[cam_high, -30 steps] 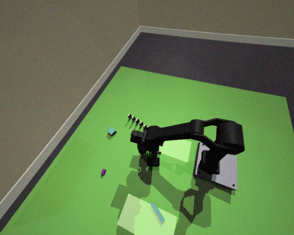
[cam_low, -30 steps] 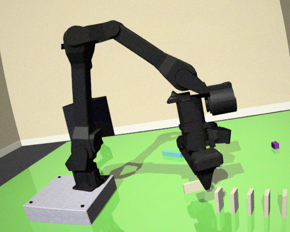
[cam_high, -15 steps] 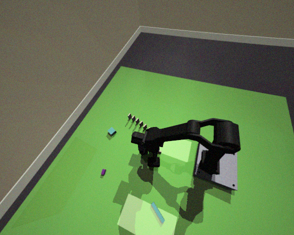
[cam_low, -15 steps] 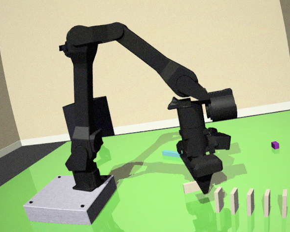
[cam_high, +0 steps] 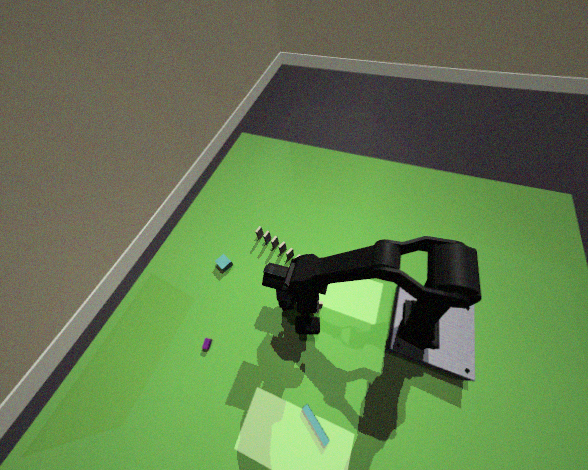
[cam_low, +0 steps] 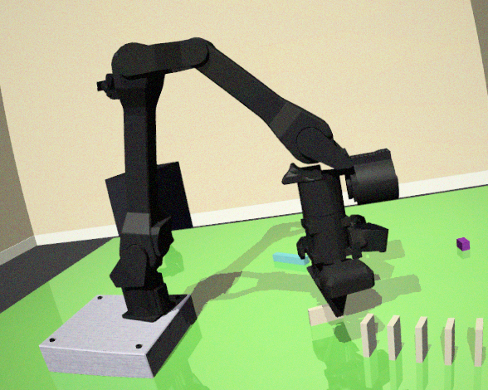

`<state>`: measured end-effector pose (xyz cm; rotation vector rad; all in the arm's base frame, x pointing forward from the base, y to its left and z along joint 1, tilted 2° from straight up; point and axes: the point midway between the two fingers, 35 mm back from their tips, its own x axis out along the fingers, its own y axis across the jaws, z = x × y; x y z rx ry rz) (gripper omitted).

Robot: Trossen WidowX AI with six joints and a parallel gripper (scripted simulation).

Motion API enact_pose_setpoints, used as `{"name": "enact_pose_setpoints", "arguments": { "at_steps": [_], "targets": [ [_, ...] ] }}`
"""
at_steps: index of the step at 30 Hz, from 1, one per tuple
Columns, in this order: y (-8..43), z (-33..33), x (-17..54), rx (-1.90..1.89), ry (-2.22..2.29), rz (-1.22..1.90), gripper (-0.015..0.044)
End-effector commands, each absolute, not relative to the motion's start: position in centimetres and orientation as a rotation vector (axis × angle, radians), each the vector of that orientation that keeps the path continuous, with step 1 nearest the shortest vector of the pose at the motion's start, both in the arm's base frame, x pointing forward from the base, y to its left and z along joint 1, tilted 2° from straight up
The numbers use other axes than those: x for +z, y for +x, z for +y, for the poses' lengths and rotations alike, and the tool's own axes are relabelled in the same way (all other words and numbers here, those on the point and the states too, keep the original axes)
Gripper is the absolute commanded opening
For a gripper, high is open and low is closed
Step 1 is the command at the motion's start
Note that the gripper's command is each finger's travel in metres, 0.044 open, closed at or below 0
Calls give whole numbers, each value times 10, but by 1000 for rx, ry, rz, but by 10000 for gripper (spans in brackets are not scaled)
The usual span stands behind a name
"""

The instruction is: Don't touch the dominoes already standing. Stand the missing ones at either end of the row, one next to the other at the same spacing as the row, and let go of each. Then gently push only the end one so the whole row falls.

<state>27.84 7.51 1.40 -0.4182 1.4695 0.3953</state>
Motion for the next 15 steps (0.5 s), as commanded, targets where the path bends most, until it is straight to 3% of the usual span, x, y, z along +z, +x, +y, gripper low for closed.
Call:
{"name": "enact_pose_setpoints", "arguments": {
  "at_steps": [1,15],
  "targets": [
    [279,75,13,396,-424,1469,21],
    [274,73,144,396,-424,1468,21]
  ]
}}
